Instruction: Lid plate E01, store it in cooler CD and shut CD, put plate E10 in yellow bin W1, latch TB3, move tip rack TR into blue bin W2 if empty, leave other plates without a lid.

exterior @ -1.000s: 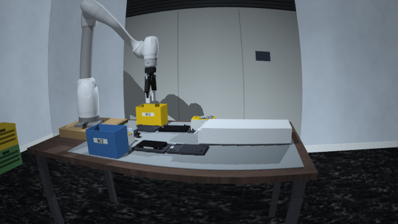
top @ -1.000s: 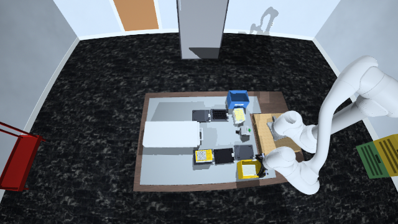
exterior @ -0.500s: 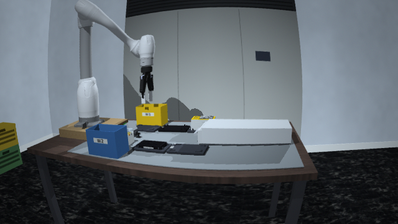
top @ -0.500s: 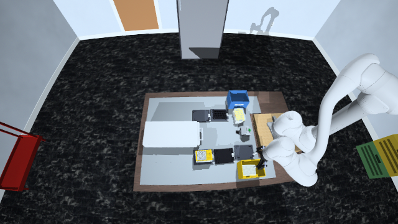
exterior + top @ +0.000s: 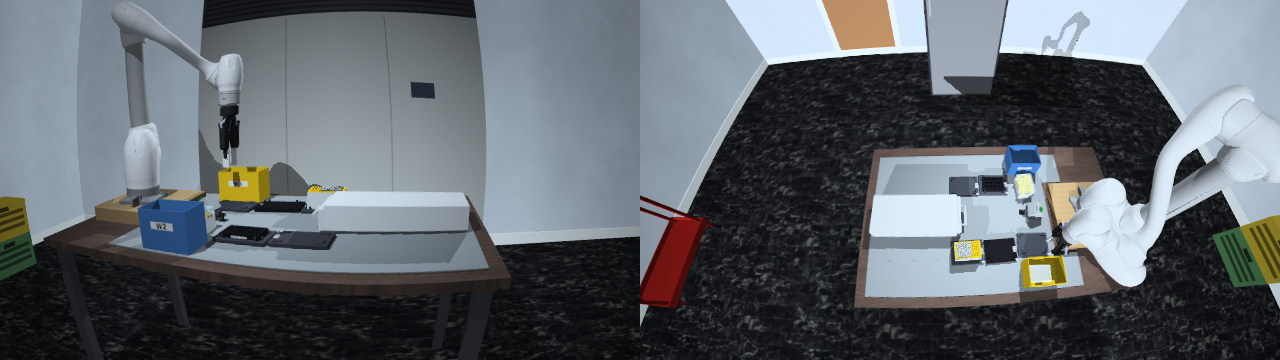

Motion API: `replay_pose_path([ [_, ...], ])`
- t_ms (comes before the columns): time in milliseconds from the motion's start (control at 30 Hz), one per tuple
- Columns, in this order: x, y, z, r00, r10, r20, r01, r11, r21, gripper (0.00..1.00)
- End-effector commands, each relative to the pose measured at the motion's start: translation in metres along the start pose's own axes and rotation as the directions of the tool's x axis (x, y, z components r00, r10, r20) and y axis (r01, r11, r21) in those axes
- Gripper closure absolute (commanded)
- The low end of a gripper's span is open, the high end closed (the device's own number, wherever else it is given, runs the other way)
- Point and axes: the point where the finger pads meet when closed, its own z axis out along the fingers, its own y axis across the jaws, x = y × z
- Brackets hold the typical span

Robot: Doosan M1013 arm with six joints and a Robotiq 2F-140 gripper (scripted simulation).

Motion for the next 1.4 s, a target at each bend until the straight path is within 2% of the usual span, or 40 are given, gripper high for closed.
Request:
replay_pose_path([
  [0,0.000,0.012,-0.002,1.000,0.000,0.000,0.000,1.000,0.001,1.00],
  [133,0.000,0.020,-0.003,1.000,0.000,0.000,0.000,1.000,0.001,1.00],
  [633,-0.002,0.080,-0.011,1.000,0.000,0.000,0.000,1.000,0.001,1.00],
  [700,-0.002,0.080,-0.011,1.000,0.000,0.000,0.000,1.000,0.001,1.00],
  [1200,-0.003,0.139,-0.019,1.000,0.000,0.000,0.000,1.000,0.001,1.00],
  [1367,-0.003,0.151,-0.020,1.000,0.000,0.000,0.000,1.000,0.001,1.00],
])
